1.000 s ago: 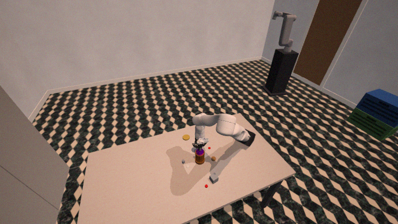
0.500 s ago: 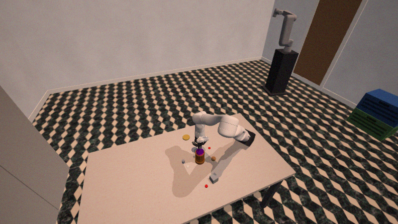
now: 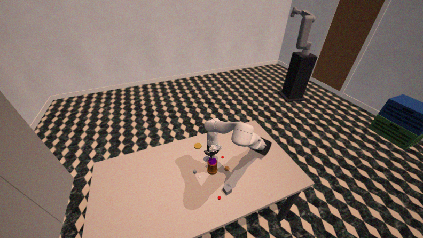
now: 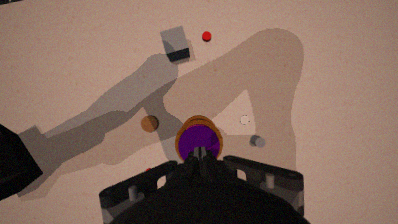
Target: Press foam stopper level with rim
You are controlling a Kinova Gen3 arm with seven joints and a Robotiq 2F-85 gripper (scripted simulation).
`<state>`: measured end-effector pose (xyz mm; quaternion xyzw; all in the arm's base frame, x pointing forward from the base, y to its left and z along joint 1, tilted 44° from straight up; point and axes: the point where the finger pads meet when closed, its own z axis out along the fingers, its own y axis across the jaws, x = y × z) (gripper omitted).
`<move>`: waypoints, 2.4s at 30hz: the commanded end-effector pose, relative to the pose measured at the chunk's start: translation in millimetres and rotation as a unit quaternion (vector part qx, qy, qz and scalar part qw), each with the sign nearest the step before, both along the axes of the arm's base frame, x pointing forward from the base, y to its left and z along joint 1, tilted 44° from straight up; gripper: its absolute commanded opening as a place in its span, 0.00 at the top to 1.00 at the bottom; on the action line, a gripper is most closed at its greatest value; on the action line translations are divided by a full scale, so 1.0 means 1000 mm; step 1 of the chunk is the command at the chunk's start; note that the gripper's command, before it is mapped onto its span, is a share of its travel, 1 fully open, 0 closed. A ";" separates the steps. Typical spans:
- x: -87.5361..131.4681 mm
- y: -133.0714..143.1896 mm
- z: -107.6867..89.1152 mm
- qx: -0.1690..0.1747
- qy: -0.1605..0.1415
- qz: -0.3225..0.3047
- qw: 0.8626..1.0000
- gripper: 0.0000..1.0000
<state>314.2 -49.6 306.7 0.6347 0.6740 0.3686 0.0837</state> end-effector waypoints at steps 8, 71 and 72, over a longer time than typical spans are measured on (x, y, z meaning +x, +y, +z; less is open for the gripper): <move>0.000 0.002 -0.002 0.000 0.000 0.000 1.000 1.00; 0.020 0.015 -0.026 0.000 0.000 0.000 1.000 1.00; 0.020 0.015 -0.027 0.000 0.000 0.000 1.000 1.00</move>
